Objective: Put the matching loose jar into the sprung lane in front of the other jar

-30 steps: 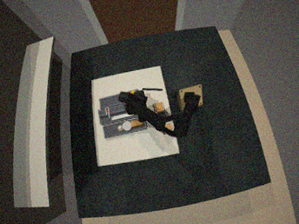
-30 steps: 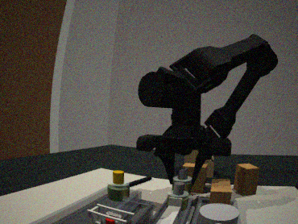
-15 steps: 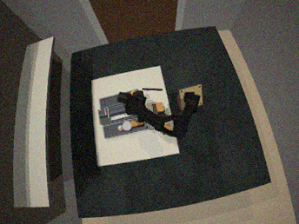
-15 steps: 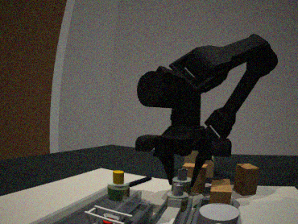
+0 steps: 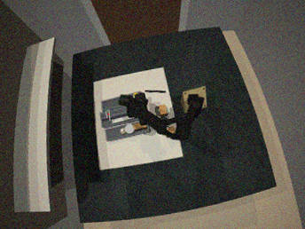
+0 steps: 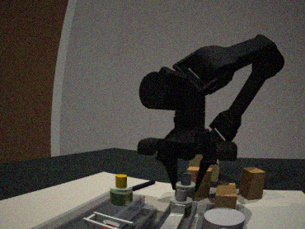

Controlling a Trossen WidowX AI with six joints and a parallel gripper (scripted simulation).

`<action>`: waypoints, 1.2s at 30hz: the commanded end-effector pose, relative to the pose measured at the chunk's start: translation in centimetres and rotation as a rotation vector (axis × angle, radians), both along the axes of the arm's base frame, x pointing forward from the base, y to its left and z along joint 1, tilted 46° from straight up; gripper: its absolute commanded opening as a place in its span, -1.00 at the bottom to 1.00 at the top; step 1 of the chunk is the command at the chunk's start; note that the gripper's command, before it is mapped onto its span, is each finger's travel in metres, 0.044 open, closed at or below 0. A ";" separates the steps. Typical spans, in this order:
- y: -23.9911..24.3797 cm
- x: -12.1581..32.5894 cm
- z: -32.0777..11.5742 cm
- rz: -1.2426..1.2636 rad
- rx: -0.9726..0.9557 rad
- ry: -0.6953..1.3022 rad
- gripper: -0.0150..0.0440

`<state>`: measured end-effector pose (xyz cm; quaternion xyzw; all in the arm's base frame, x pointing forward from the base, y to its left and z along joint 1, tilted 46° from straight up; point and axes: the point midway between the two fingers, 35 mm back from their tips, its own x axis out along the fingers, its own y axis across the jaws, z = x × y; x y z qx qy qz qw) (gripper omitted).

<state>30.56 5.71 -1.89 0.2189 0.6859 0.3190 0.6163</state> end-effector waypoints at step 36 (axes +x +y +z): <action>0.2 2.5 0.7 -0.008 0.009 -0.030 -0.49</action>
